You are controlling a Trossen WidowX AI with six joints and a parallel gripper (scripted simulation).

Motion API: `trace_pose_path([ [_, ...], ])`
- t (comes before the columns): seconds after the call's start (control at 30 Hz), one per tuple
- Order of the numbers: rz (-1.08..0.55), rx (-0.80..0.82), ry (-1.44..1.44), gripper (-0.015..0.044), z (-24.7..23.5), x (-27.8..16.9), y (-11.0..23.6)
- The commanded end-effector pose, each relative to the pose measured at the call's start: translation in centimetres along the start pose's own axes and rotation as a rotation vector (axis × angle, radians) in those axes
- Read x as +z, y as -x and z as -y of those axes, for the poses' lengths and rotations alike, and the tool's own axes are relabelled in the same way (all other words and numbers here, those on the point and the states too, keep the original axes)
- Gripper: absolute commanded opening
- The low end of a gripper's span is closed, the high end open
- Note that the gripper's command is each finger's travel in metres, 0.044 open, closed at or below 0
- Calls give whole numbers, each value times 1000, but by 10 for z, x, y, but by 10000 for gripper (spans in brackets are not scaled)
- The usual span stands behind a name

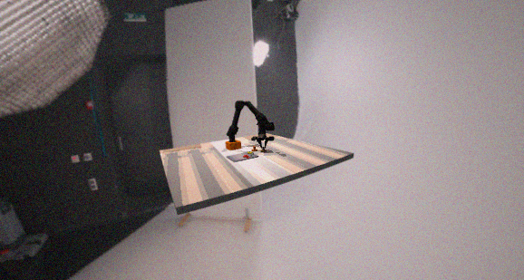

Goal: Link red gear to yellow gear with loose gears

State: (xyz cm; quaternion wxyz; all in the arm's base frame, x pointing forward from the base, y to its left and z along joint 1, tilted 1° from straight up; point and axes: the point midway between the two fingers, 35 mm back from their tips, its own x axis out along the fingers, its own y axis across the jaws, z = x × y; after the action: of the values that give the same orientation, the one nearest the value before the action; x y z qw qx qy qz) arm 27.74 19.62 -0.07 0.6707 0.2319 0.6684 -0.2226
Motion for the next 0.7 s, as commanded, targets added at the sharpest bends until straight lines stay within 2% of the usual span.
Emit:
trace_pose_path([
  [0.0, -2, 2, -3, 40, 0, 0, 0],
  [0.2, -2, 2, -3, 0, 0, 0, 0],
  [0.67, -1, 3, -3, 0, -9, 2, 28],
])
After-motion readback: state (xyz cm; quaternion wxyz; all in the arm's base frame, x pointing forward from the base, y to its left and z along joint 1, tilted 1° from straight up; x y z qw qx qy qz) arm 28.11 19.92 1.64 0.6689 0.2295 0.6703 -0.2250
